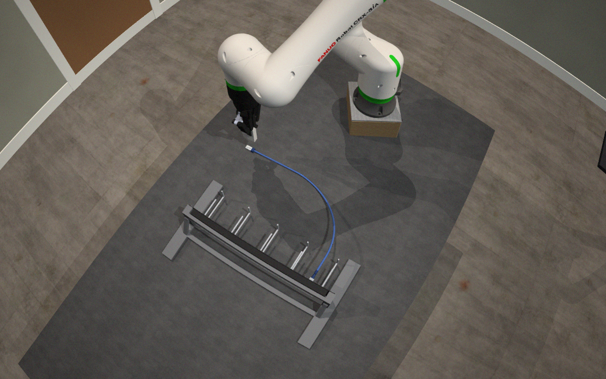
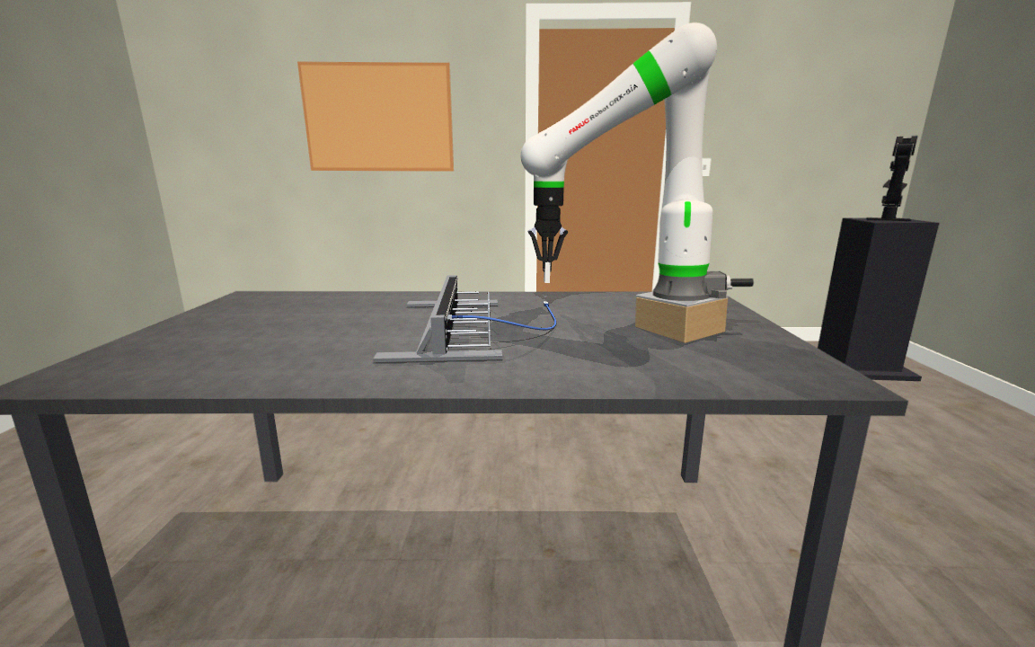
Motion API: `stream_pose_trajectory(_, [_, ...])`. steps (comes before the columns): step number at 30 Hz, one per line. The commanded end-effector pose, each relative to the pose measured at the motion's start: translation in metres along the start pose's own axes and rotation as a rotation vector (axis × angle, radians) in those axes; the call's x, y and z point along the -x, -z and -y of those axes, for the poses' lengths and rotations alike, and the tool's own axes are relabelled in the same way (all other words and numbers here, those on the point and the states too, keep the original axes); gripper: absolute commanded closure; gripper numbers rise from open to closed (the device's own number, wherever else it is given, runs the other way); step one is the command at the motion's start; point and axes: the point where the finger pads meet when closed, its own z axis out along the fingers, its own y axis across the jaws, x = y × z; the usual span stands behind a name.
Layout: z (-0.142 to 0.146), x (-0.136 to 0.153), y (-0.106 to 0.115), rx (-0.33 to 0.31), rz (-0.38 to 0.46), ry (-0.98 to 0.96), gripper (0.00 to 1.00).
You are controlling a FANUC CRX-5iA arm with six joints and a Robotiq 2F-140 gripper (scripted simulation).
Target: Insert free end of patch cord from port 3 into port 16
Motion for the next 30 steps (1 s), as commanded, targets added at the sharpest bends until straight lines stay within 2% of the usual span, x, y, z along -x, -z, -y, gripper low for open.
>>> stream_pose_trajectory(1, [-0.0001,0.0001,0.0002,0.000,0.000,-0.003,1.00])
stream_pose_trajectory(6, [-0.0001,0.0003,0.0002,0.000,0.000,-0.071,1.00])
stream_pose_trajectory(16, [0.0002,0.0010,0.0003,0.000,0.001,-0.400,1.00])
stream_pose_trajectory(18, [0.0002,0.0010,0.0003,0.000,0.001,-0.400,1.00])
stream_pose_trajectory(20, [0.0003,0.0012,0.0003,0.000,0.001,-0.511,1.00])
stream_pose_trajectory(30, [0.0005,0.0018,0.0004,0.000,0.001,-0.797,1.00])
